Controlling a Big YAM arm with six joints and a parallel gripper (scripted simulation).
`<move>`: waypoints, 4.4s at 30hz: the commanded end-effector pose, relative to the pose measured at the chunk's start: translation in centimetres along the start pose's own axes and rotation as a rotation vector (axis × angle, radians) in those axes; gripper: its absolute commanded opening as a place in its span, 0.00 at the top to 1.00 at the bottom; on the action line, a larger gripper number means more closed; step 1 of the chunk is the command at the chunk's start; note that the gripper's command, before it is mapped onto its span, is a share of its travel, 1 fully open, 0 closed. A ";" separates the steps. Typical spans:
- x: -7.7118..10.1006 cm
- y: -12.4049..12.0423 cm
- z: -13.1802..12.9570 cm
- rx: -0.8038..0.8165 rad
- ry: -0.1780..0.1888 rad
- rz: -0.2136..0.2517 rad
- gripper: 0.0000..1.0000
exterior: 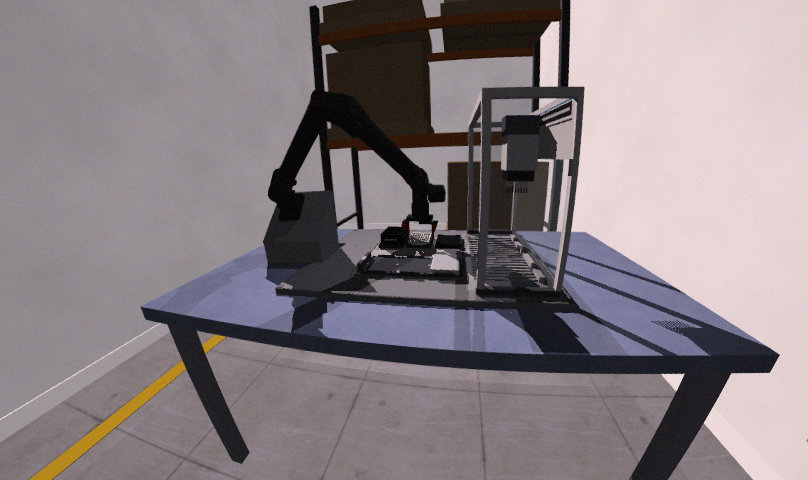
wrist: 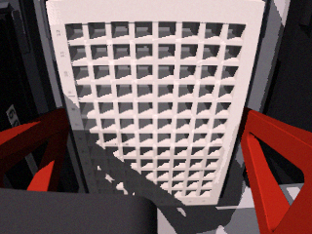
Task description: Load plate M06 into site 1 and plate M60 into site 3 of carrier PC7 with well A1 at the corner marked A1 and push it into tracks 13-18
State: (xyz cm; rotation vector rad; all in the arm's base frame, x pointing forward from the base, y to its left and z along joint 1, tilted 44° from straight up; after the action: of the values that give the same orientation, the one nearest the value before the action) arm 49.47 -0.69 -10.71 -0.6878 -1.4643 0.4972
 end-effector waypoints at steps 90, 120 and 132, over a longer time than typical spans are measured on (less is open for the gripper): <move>8.6 -8.5 2.2 -0.017 -0.027 -0.008 1.00; 8.4 -18.1 6.2 -0.015 -0.025 -0.004 1.00; 8.3 -22.2 7.9 -0.014 -0.025 -0.001 1.00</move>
State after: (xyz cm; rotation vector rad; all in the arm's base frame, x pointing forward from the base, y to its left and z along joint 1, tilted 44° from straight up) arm 39.66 -9.79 9.24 -0.7017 -1.4628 0.4815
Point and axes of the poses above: the point where the finger pads meet when closed, its own x axis back along the fingers, its own z axis across the jaws, y = z × x, the point moved 10 cm from there along x, back along the fingers, and after that the axes turned 1 degree about x, right-handed, at the moved point
